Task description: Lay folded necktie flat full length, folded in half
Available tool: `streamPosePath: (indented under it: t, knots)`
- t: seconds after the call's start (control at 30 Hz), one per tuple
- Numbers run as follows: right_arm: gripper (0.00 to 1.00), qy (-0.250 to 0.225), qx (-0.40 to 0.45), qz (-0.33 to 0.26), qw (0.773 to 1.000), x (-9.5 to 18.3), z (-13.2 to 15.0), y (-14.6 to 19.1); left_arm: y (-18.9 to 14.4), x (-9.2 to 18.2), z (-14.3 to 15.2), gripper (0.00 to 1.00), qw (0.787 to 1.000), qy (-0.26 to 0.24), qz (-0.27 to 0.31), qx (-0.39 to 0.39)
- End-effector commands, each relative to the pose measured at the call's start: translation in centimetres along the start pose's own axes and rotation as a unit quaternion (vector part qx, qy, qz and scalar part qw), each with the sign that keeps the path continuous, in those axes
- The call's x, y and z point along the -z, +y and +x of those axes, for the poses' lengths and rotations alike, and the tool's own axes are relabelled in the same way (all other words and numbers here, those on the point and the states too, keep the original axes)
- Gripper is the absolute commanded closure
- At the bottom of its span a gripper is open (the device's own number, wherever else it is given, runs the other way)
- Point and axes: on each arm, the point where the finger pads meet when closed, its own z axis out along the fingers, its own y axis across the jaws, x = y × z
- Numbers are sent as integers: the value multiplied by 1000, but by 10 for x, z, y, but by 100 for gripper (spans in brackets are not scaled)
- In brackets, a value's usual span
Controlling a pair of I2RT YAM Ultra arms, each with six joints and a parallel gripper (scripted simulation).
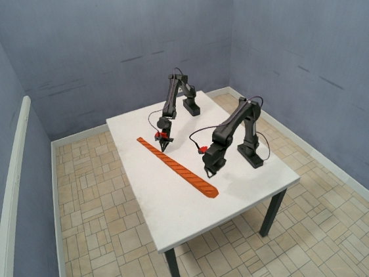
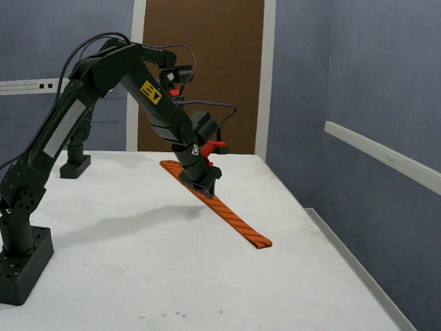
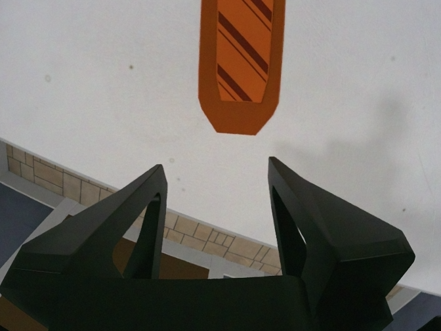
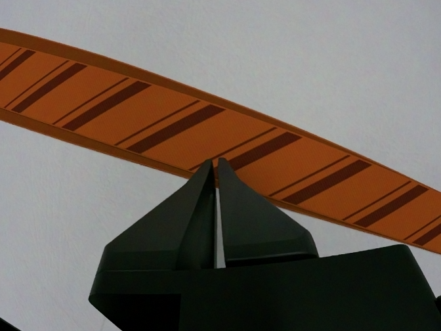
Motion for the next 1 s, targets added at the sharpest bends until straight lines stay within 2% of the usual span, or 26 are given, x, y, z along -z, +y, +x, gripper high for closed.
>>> streamPosePath:
  t: [0.0, 0.13, 0.2, 0.4, 0.7, 0.77, 0.97]
  knots:
    - [96, -36, -2, -4, 999, 19, -33, 1, 1, 24, -15, 44, 997, -52, -42, 36]
    - [96, -36, -2, -4, 999, 19, -33, 1, 1, 39, -27, 41, 992, -90, -69, 62]
    - [96, -36, -2, -4, 999, 19, -33, 1, 1, 39, -27, 41, 992, -90, -69, 62]
    - [96, -36, -2, -4, 999, 19, -33, 1, 0, 64, -45, 37, 976, -152, -111, 105]
    - [96, -36, -2, -4, 999, 19, -33, 1, -2, 104, -75, 31, 937, -248, -177, 172]
    - [96, -36, -2, -4, 999, 19, -33, 1, -2, 104, -75, 31, 937, -248, -177, 172]
    - [96, -36, -2, -4, 999, 19, -33, 1, -3, 131, -95, 27, 900, -309, -219, 214]
